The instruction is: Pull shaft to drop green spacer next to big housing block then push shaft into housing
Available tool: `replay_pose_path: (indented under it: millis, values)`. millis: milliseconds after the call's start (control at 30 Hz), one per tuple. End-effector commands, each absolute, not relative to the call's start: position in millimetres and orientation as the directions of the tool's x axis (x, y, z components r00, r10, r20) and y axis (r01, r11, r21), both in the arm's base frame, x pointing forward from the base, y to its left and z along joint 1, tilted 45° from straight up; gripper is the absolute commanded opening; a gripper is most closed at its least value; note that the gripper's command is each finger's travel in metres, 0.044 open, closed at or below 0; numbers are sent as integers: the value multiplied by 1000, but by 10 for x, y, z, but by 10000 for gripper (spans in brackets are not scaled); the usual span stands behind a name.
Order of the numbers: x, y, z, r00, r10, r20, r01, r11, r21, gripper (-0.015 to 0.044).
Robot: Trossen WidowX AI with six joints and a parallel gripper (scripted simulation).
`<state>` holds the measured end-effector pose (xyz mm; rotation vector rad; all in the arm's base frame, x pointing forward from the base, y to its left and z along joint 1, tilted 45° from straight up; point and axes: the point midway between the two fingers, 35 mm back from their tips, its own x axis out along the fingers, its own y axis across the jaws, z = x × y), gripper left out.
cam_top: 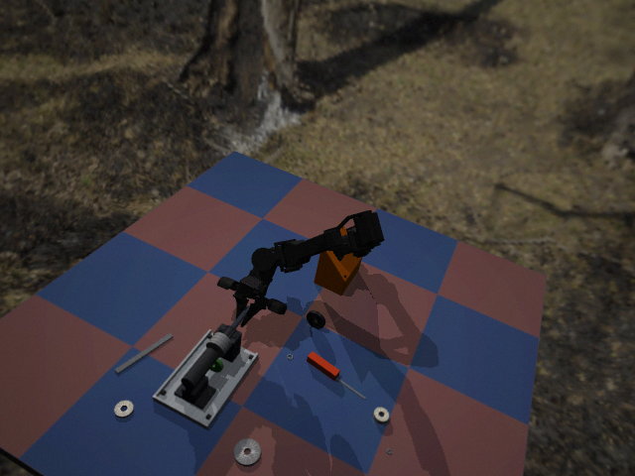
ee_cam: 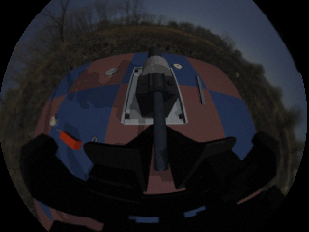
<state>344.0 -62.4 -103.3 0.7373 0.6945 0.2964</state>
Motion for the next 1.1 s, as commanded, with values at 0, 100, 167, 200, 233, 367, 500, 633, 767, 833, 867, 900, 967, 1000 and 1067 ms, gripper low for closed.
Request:
replay_pose_path:
  millis: [0, 100, 167, 200, 233, 367, 500, 633, 767, 833, 867, 900, 967, 1000, 1067]
  values:
    - [3440, -624, -1033, 740, 477, -473, -11, 712, 702, 0]
    - [3440, -624, -1033, 741, 479, -472, -14, 713, 701, 0]
    - [3445, -624, -1033, 741, 480, -470, -17, 713, 701, 0]
    - [3449, -624, -1032, 741, 480, -470, -18, 713, 701, 0]
    - [3452, -624, -1032, 741, 480, -470, -18, 713, 701, 0]
    - [3466, -623, -1030, 741, 480, -470, -18, 713, 701, 0]
    - [3480, -624, -1029, 741, 480, -470, -18, 713, 701, 0]
    - [3493, -623, -1028, 741, 480, -470, -18, 713, 701, 0]
    - [3507, -624, -1028, 741, 480, -470, -18, 713, 701, 0]
    - [3514, -624, -1027, 741, 480, -470, -18, 713, 701, 0]
    - [3517, -624, -1027, 741, 480, -470, -18, 713, 701, 0]
    - [3521, -624, -1027, 741, 480, -470, -18, 713, 701, 0]
    - [3528, -625, -1026, 741, 480, -470, -18, 713, 701, 0]
    - [3531, -625, -1026, 741, 480, -470, -18, 713, 701, 0]
    - [3538, -625, -1026, 741, 480, -470, -18, 713, 701, 0]
